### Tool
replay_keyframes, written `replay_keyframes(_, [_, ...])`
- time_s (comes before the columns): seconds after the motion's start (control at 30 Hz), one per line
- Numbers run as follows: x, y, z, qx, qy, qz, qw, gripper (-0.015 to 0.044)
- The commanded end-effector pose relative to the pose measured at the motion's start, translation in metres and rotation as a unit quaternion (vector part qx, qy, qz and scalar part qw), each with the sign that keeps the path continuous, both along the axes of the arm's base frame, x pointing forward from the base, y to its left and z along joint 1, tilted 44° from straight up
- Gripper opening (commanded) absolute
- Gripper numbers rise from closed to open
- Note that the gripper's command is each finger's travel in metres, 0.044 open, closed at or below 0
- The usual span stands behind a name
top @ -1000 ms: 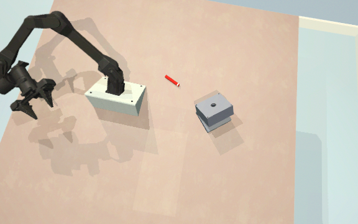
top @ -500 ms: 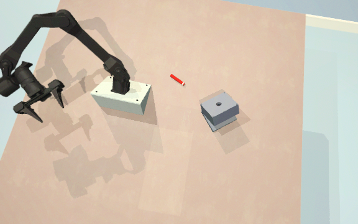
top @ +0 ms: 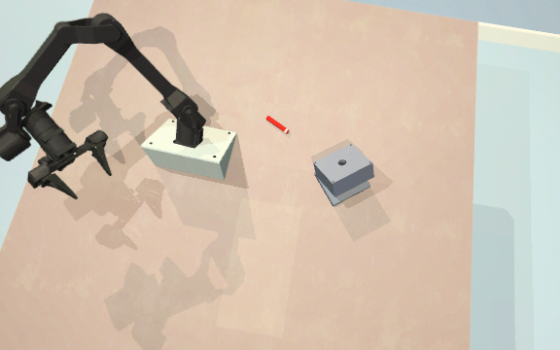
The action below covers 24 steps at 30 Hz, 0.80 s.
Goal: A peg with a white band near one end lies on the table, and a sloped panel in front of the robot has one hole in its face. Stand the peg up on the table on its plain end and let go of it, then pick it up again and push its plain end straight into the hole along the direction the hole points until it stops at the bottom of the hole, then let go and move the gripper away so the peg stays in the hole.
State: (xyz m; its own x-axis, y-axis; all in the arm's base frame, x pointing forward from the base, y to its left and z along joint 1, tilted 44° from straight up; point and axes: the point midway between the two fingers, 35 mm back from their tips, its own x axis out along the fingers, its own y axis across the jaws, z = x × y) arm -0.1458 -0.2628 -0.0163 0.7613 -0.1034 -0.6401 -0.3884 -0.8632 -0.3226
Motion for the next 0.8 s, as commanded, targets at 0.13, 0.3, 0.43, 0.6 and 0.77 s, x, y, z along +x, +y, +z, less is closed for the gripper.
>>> replay_keyframes(0.13, [0.029, -0.012, 0.006, -0.072, 0.010, 0.099, 0.992, 0.0440])
replay_keyframes(0.3, [0.048, -0.020, 0.010, -0.120, 0.015, 0.165, 0.979, 0.0440])
replay_keyframes(0.43, [0.067, -0.022, 0.014, -0.145, 0.006, 0.204, 0.968, 0.0440])
replay_keyframes(0.6, [0.085, -0.025, 0.018, -0.184, 0.003, 0.258, 0.949, 0.0440])
replay_keyframes(0.77, [0.104, -0.029, 0.021, -0.230, 0.002, 0.318, 0.920, 0.0440])
